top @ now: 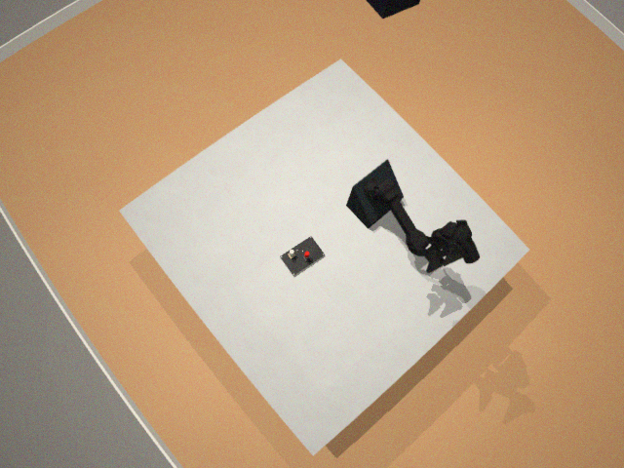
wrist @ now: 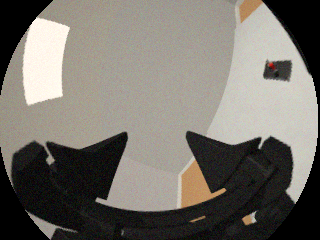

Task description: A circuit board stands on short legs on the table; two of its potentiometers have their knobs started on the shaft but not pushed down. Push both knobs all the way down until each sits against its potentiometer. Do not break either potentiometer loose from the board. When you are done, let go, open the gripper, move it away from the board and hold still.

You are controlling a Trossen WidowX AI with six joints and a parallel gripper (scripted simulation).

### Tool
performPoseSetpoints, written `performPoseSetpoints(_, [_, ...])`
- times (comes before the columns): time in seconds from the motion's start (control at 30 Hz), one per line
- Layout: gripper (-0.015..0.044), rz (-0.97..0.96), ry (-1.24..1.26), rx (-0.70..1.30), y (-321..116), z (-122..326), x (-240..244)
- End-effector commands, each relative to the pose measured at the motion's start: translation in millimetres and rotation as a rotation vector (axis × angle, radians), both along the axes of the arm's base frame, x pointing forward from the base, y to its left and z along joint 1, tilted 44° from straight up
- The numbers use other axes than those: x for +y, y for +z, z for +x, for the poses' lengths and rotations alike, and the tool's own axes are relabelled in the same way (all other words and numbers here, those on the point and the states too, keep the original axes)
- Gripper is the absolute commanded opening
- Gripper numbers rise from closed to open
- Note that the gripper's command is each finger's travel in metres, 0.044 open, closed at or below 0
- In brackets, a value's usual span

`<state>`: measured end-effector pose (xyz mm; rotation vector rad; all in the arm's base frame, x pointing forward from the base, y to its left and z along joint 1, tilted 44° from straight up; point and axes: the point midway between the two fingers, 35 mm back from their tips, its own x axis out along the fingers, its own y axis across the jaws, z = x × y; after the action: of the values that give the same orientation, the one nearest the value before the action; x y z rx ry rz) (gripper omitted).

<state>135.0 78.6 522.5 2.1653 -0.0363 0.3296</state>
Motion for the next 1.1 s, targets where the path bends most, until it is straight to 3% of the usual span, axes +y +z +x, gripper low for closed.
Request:
performPoseSetpoints(0.0, [0.0374, 0.003, 0.001, 0.0, 0, 0, 0])
performPoseSetpoints(0.47, [0.0006, 0.375, 0.134, 0.017, 9, 3, -38])
performPoseSetpoints(1.07, [0.0, 0.837, 0.305, 0.054, 13, 17, -82])
